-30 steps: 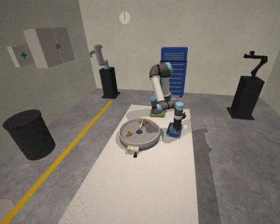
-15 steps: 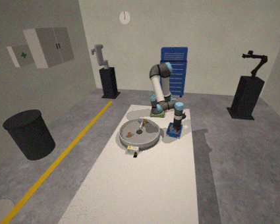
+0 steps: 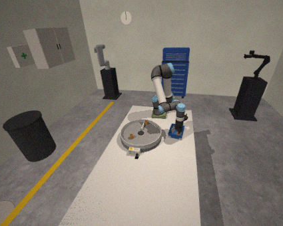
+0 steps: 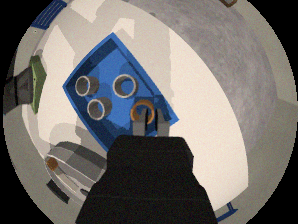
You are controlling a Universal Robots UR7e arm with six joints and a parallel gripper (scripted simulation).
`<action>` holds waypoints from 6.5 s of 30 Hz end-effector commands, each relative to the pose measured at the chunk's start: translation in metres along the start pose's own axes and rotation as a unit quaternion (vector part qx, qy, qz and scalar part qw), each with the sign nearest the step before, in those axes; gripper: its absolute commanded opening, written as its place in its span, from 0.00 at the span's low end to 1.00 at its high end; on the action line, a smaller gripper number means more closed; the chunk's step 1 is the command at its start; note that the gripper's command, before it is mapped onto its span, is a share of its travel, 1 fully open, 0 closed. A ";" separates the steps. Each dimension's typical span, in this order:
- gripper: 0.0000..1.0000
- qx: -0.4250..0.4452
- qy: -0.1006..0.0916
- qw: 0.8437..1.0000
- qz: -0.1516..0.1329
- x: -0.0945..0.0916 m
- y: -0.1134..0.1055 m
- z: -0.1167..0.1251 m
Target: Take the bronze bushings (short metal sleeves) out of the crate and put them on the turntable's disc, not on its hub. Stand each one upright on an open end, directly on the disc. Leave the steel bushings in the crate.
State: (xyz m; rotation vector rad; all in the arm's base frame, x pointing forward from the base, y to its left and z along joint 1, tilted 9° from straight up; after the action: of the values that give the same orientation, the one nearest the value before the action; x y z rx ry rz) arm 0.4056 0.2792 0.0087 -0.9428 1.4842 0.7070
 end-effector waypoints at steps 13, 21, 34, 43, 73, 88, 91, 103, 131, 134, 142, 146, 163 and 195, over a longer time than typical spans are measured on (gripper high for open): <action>0.36 0.000 -0.001 1.000 0.000 0.000 0.000 0.000; 0.36 0.000 -0.001 1.000 0.000 0.000 0.000 0.000; 0.36 0.000 -0.001 1.000 0.000 0.009 0.000 0.000; 0.36 0.000 -0.001 1.000 0.000 0.020 0.000 0.000; 0.36 0.000 -0.001 1.000 0.000 0.024 0.000 0.000; 0.00 0.000 -0.001 1.000 0.000 0.024 0.000 0.000; 0.00 0.000 -0.001 1.000 0.000 0.024 0.000 0.000; 0.00 0.000 -0.001 1.000 0.000 0.024 0.000 0.000; 0.00 0.000 -0.001 1.000 0.000 0.023 0.000 0.000; 0.00 0.000 -0.001 1.000 0.000 0.022 0.000 0.000; 0.00 0.000 -0.001 1.000 0.000 0.012 0.000 0.000; 0.00 0.000 -0.001 1.000 0.000 -0.002 0.000 0.000; 0.00 0.000 -0.001 1.000 0.000 -0.070 0.000 0.000; 0.00 0.000 -0.001 1.000 0.000 -0.093 0.000 0.000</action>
State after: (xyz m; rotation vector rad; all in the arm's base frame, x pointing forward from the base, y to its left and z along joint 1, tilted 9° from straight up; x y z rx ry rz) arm 0.4047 0.2938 0.0994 -0.9429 1.4841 0.7069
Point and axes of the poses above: the point where the finger pads meet when closed, its own x axis out along the fingers, its own z axis across the jaws, y = z × x, the point moved 2 cm from there along -x, back along the fingers, and after that the axes turned 15 degrees about -x, right-handed, at the moved point
